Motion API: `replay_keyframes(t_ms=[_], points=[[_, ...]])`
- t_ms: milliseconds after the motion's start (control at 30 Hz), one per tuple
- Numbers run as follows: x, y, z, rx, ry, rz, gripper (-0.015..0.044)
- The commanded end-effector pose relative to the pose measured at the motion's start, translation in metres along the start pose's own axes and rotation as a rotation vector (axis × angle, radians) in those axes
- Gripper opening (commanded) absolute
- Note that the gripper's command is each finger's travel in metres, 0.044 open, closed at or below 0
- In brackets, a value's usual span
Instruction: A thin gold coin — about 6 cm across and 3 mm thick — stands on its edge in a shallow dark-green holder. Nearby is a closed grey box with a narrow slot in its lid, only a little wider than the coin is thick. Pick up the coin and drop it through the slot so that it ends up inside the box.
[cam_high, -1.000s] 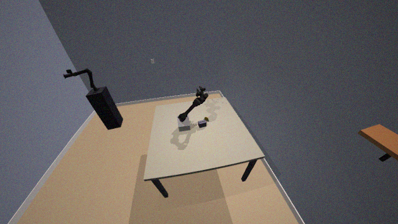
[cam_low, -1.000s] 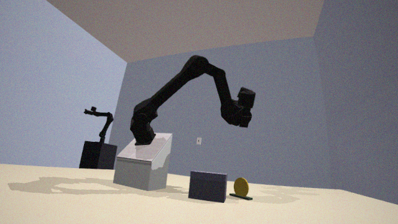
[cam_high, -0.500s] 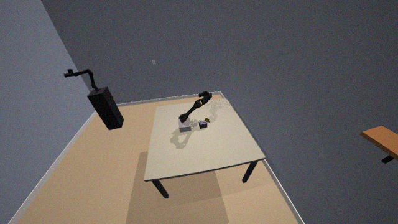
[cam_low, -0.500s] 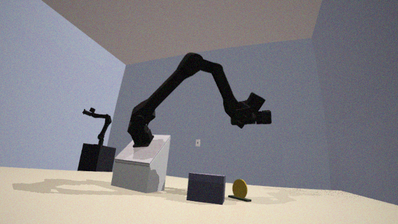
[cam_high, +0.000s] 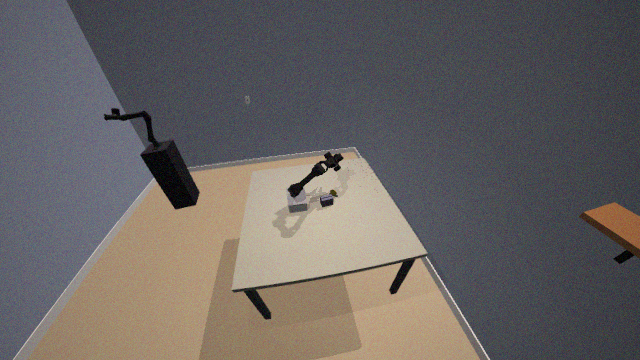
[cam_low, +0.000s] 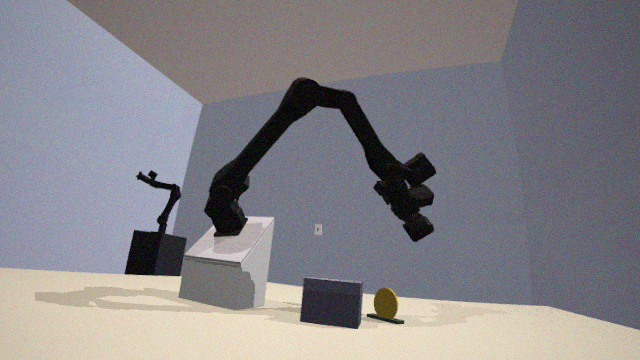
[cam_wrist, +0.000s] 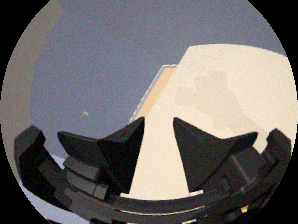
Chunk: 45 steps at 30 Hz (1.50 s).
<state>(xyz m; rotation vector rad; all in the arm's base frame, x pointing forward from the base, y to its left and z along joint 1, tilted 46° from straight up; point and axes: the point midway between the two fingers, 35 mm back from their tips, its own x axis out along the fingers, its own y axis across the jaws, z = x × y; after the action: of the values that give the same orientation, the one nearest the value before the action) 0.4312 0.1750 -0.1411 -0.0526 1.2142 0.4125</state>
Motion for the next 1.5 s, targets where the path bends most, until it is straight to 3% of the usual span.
replay_keyframes(t_ms=[0, 300, 567, 967, 1467], points=[[-0.040, -0.063, -0.040, 0.467, 0.180, -0.409, 0.0161], [-0.098, -0.104, -0.072, 0.757, 0.223, -0.810, 0.0161], [-0.161, -0.132, -0.086, 0.906, 0.151, -1.173, 0.0161], [-0.159, -0.131, -0.085, 0.907, 0.148, -1.179, 0.0161], [-0.138, -0.169, -0.111, 0.907, 0.148, -1.181, 0.0161]])
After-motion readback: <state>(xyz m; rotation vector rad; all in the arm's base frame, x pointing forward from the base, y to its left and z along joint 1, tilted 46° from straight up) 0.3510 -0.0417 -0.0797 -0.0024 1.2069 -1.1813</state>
